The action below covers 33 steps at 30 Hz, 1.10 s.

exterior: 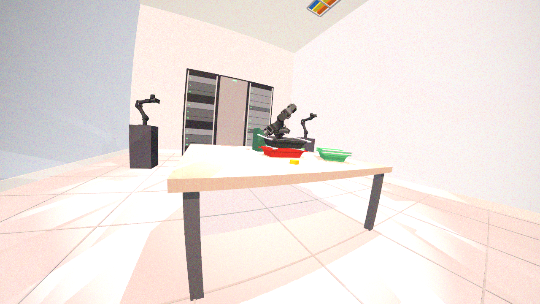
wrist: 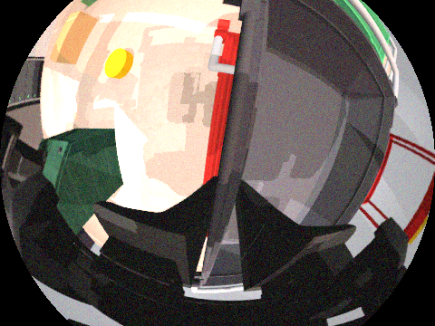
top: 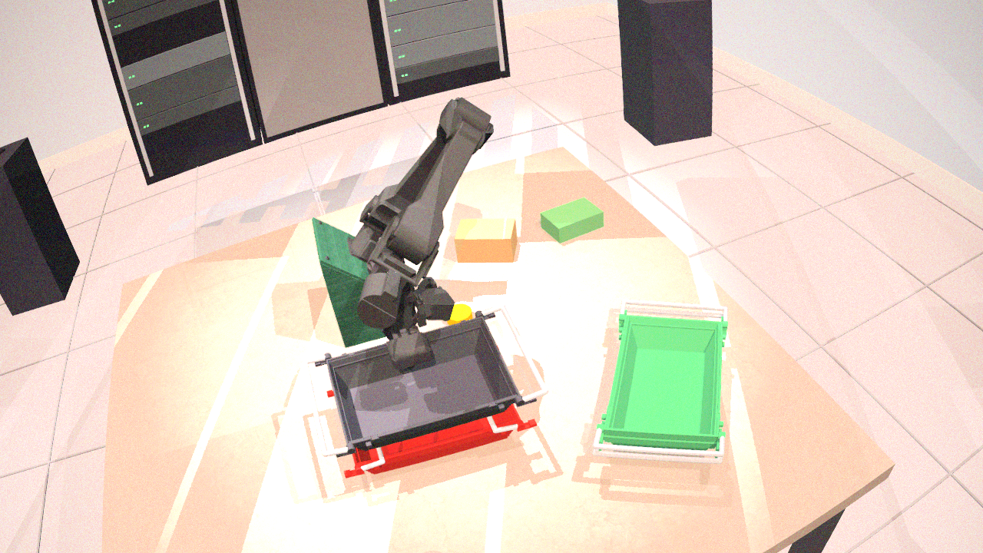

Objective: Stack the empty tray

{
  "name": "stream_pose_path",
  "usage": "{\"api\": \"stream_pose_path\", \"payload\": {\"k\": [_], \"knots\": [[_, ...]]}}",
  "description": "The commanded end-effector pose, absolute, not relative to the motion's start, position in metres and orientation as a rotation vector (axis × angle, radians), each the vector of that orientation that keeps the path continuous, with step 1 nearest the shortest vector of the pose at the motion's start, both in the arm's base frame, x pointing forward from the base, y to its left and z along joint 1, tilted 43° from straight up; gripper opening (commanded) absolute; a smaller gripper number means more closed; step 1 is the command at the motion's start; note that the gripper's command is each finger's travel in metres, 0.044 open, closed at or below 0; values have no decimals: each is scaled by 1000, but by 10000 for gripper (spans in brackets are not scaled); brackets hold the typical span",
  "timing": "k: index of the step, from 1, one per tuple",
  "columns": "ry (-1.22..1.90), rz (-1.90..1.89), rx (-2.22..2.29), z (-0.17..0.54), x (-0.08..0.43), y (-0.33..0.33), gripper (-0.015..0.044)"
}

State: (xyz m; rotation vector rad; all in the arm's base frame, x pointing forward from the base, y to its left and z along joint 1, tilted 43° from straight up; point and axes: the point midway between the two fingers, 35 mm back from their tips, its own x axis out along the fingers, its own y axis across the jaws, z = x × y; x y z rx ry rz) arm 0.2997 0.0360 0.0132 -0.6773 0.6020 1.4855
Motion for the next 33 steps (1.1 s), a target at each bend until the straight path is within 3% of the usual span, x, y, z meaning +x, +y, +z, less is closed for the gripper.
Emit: {"api": "stream_pose_path", "payload": {"k": [1, 33], "knots": [[620, 1510, -664, 10, 292, 41, 0], [610, 1497, -671, 8, 295, 41, 0]]}}
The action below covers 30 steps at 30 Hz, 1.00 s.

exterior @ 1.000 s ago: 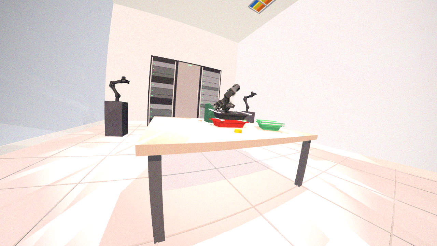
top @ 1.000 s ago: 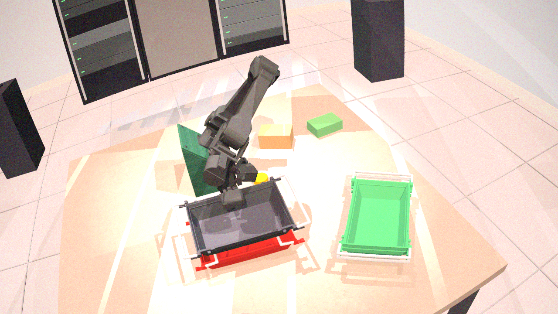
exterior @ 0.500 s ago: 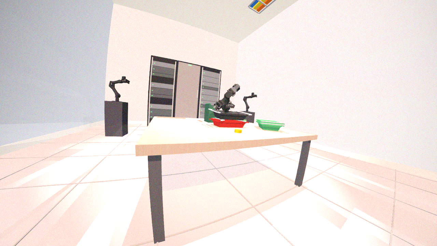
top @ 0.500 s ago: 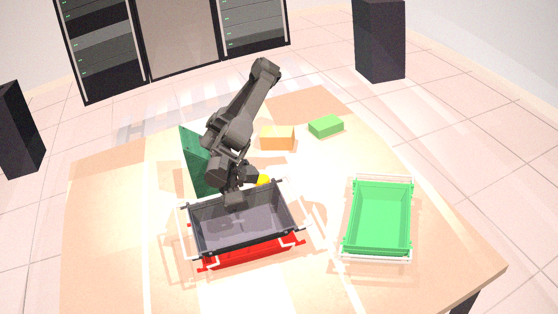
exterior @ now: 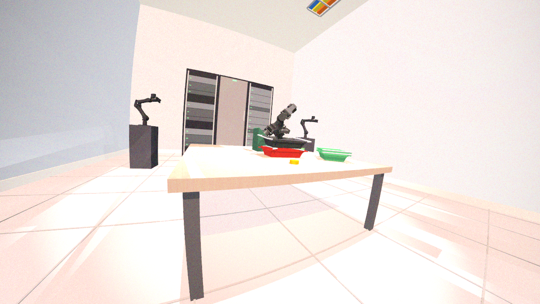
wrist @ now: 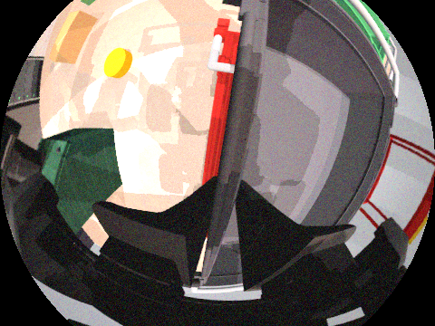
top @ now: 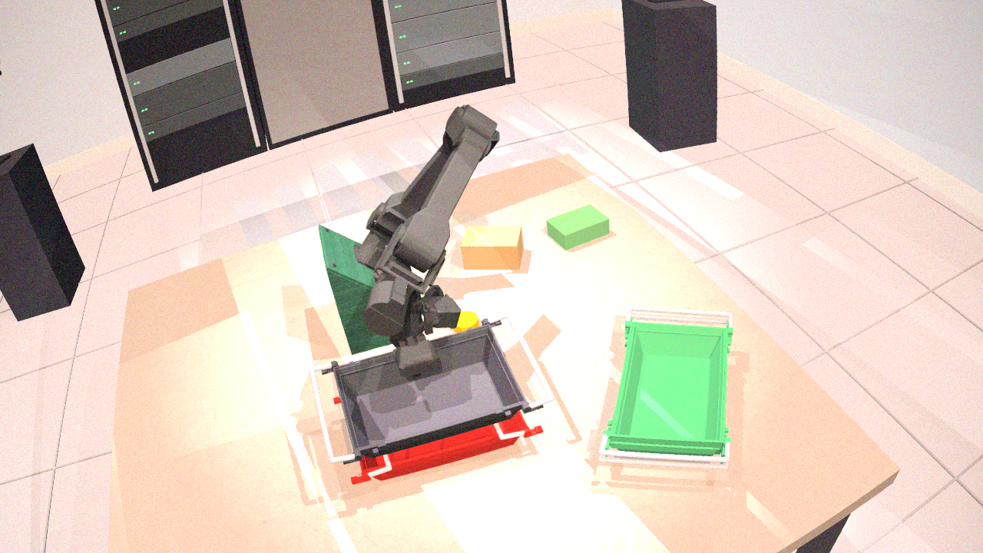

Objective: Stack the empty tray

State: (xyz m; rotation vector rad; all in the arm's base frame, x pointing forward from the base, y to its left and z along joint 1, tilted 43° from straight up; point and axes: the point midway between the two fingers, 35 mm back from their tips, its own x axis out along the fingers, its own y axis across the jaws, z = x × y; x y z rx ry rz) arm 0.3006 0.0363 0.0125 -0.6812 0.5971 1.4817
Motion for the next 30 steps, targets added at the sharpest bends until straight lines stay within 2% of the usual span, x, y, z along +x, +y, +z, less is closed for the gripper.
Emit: {"api": "stream_pose_path", "payload": {"k": [1, 30], "knots": [[613, 1501, -669, 7, 294, 43, 0], [620, 1510, -664, 3, 290, 47, 0]]}}
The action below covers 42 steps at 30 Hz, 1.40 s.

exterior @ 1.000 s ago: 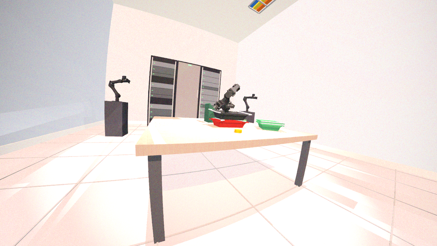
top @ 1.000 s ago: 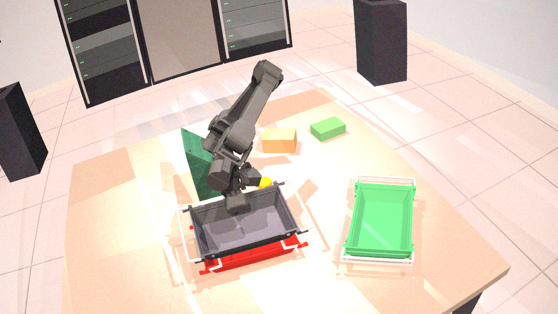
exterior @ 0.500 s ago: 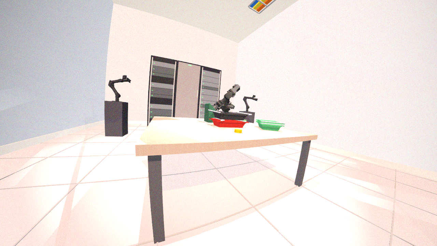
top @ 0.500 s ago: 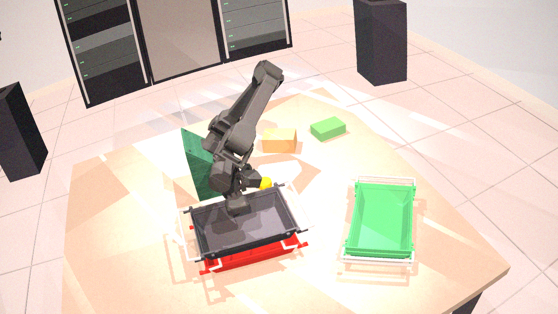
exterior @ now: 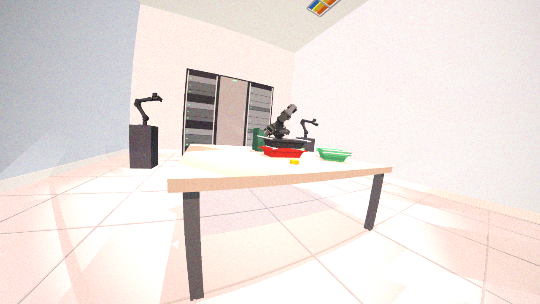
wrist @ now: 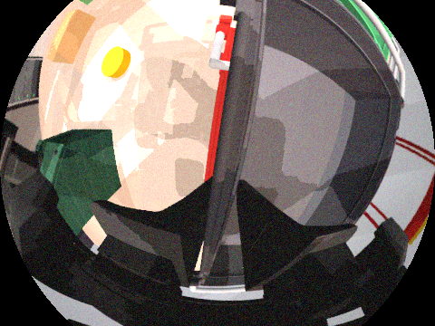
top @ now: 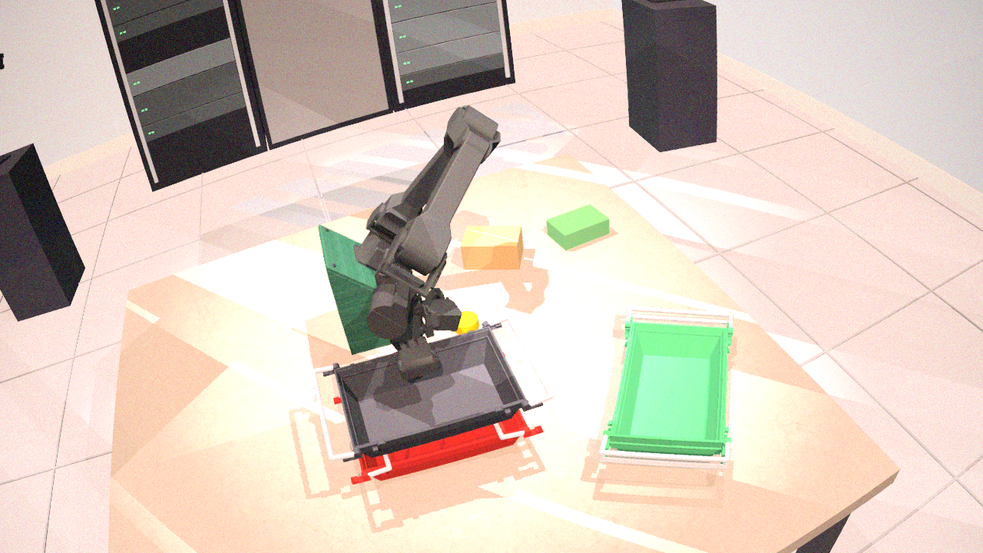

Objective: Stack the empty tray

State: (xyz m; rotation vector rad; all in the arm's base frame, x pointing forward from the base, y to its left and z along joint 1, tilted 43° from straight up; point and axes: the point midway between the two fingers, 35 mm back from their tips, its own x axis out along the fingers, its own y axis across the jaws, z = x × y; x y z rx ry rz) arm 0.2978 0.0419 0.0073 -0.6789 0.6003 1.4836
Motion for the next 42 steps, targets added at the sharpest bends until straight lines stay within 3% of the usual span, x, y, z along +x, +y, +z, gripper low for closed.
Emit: {"api": "stream_pose_path", "payload": {"k": [1, 42], "knots": [[620, 1510, -664, 3, 290, 47, 0], [620, 1510, -664, 3, 290, 47, 15]]}}
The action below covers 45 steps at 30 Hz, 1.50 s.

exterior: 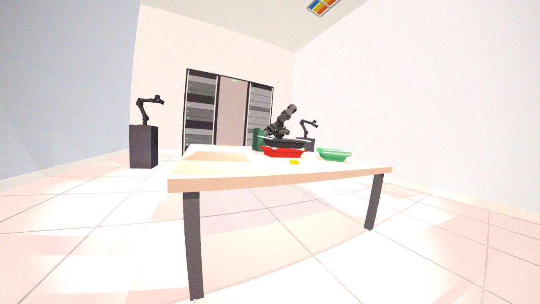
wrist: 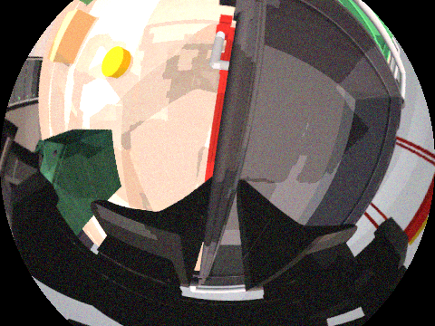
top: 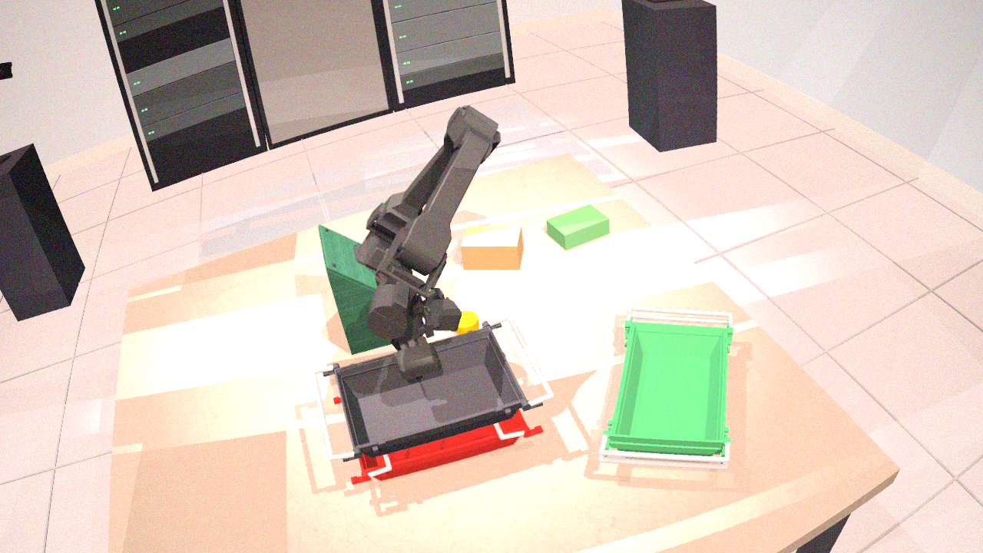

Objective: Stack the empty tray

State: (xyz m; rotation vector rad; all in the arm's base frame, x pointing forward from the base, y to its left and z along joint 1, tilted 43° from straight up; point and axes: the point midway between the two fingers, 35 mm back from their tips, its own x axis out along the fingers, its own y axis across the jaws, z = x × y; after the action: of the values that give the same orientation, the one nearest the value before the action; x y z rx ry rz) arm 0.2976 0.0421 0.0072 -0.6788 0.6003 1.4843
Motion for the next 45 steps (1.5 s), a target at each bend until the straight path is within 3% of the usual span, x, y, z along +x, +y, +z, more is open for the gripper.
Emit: {"api": "stream_pose_path", "payload": {"k": [1, 29, 45], "knots": [[620, 1510, -664, 3, 290, 47, 29], [620, 1510, -664, 3, 290, 47, 440], [622, 1505, -671, 37, 298, 13, 440]]}}
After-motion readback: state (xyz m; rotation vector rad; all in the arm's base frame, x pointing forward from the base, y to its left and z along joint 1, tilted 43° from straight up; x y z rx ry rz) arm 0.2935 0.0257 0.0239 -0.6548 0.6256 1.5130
